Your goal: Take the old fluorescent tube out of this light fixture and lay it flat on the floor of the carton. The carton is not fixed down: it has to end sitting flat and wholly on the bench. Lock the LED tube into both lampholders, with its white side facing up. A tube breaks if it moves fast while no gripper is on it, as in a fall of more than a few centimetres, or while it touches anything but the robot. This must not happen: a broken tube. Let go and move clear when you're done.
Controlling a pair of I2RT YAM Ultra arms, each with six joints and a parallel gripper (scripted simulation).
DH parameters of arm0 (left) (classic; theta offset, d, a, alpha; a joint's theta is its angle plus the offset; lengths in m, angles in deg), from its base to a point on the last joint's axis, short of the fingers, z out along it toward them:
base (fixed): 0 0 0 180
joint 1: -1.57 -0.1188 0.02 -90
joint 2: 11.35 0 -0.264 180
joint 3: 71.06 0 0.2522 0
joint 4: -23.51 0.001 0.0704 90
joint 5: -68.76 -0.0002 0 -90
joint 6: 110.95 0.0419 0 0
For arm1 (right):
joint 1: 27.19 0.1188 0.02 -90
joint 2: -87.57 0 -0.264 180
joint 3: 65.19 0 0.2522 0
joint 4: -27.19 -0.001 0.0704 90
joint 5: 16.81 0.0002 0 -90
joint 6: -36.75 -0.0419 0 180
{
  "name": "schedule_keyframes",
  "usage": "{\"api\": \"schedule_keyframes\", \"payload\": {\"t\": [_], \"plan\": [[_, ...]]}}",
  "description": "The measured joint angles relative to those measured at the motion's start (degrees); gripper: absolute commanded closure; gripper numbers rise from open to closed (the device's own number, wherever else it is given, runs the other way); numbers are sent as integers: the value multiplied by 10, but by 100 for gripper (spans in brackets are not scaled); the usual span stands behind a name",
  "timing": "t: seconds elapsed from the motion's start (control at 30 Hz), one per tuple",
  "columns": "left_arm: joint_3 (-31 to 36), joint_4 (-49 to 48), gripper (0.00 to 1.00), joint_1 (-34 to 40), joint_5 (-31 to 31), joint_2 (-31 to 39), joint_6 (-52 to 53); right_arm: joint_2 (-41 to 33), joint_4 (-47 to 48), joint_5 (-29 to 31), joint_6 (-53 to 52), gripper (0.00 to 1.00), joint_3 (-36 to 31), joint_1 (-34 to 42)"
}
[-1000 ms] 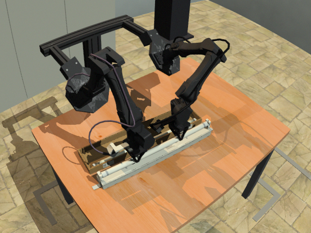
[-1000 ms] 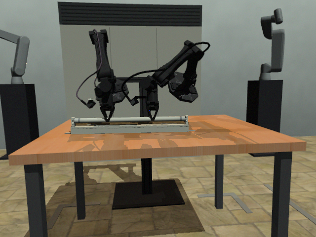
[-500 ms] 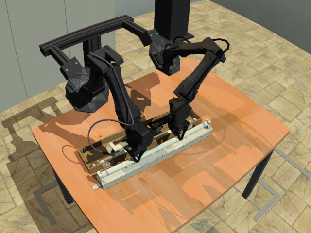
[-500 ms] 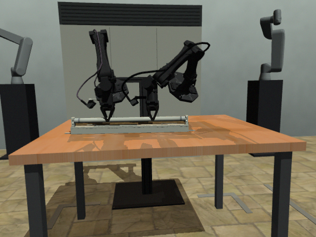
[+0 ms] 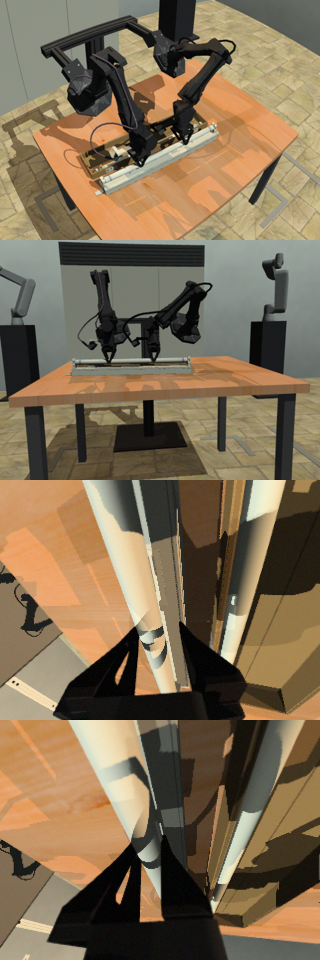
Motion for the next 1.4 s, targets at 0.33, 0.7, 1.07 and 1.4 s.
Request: {"api": "schedule_keyframes", "payload": {"t": [0.33,0.7,1.07,1.4], "plan": [[0,0,51,0,0,0,0,-5,-11,6,0,51,-1,0],[0,0,51,0,0,0,0,-6,-21,11,0,51,-1,0],[8,35,51,24,12,27,-24,-59,-67,17,-5,51,2,9],[14,93,51,57,31,61,-65,-115,-136,28,-14,51,7,24]]}}
